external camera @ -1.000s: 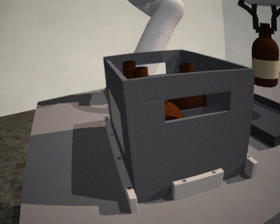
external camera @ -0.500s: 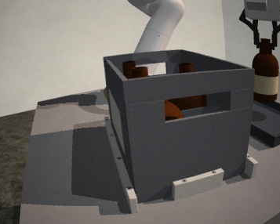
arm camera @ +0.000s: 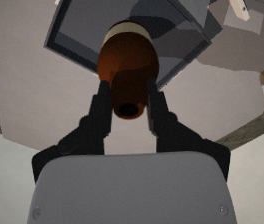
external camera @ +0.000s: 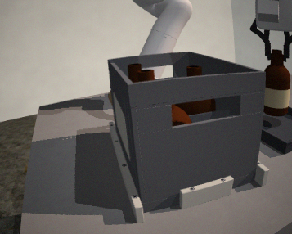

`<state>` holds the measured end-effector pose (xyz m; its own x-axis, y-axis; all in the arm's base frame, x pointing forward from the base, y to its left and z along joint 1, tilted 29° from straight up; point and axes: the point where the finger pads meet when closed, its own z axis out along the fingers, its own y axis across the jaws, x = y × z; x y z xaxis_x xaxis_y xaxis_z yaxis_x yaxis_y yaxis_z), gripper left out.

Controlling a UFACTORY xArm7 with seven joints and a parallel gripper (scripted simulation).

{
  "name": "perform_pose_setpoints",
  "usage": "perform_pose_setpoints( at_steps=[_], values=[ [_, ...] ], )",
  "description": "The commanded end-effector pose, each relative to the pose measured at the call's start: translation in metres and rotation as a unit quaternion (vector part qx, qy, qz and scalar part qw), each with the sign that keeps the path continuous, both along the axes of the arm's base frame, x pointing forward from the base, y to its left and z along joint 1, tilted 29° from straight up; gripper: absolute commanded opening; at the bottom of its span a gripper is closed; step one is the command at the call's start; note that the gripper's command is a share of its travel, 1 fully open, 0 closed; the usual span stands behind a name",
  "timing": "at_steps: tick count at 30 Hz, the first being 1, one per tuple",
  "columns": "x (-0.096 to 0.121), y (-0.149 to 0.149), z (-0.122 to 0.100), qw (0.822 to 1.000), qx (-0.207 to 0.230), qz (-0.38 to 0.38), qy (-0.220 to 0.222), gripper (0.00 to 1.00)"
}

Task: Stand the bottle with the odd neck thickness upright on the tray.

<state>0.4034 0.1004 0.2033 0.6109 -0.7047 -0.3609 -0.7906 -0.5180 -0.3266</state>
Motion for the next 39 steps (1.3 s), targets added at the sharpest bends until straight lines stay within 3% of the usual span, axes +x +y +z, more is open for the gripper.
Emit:
perform_pose_setpoints(
  at_steps=[1, 39],
  values=[
    [0.0012, 0.0009, -0.0012, 1.000, 0.000, -0.001, -0.002, 0.00],
    [0.0014, 0.0032, -0.0052, 1.000, 0.000, -0.001, -0.002, 0.00]
  ],
)
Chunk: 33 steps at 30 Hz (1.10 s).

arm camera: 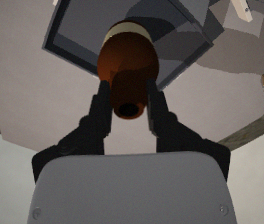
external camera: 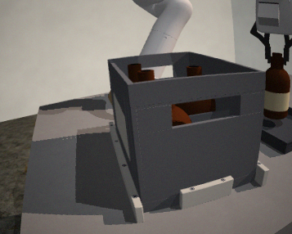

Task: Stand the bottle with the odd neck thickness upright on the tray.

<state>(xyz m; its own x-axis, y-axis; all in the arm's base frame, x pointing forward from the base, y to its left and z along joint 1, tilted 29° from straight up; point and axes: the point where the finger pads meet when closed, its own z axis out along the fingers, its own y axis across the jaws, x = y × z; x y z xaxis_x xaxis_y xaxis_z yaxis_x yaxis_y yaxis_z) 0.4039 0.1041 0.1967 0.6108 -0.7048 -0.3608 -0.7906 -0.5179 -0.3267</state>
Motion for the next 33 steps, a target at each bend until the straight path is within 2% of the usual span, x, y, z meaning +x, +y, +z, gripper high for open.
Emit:
perform_pose_setpoints(
  at_steps=[1, 33],
  values=[
    [0.0010, -0.0005, 0.0014, 1.000, 0.000, -0.001, -0.002, 0.00],
    [0.0017, 0.0042, -0.0072, 1.000, 0.000, -0.001, -0.002, 0.00]
  ],
)
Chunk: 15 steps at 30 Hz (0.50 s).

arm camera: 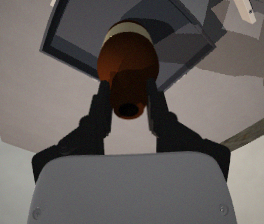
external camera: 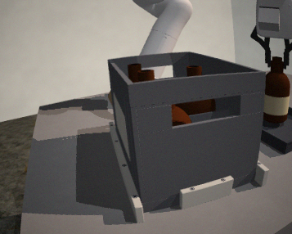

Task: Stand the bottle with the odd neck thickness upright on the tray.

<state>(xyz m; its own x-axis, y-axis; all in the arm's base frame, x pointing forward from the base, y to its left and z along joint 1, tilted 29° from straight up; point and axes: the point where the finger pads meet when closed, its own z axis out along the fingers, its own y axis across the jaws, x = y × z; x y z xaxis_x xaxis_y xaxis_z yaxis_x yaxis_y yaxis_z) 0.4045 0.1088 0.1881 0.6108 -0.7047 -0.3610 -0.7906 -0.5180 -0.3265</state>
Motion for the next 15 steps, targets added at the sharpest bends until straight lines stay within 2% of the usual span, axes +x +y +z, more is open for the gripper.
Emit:
perform_pose_setpoints(
  at_steps=[1, 15],
  values=[
    [0.0012, -0.0002, 0.0009, 1.000, 0.000, -0.001, -0.002, 0.00],
    [0.0016, 0.0026, -0.0043, 1.000, 0.000, -0.001, -0.002, 0.00]
  ],
)
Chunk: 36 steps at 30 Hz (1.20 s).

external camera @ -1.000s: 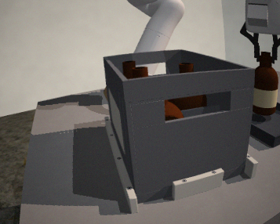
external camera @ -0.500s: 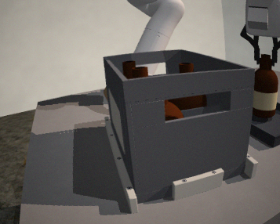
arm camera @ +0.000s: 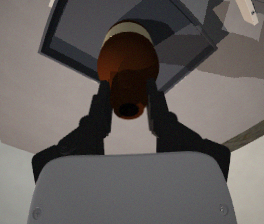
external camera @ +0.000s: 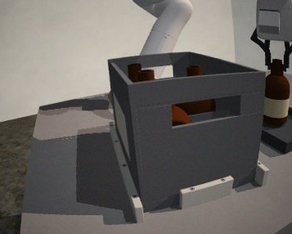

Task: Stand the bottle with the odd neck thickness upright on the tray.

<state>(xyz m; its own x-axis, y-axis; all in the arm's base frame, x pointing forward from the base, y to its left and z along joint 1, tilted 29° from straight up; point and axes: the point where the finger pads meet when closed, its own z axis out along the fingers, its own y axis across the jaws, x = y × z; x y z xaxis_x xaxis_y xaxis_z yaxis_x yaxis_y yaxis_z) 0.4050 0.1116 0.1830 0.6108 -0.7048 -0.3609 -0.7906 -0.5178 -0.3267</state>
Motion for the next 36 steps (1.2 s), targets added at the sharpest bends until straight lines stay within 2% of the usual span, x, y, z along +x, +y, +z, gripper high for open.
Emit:
perform_pose_setpoints(
  at_steps=[1, 33, 34, 36],
  values=[
    [0.0011, -0.0002, 0.0008, 1.000, 0.000, -0.001, -0.002, 0.00],
    [0.0013, 0.0010, -0.0014, 1.000, 0.000, -0.001, -0.002, 0.00],
    [0.0013, 0.0010, -0.0014, 1.000, 0.000, -0.001, -0.002, 1.00],
    [0.0013, 0.0010, -0.0014, 1.000, 0.000, -0.001, -0.002, 1.00]
  ],
)
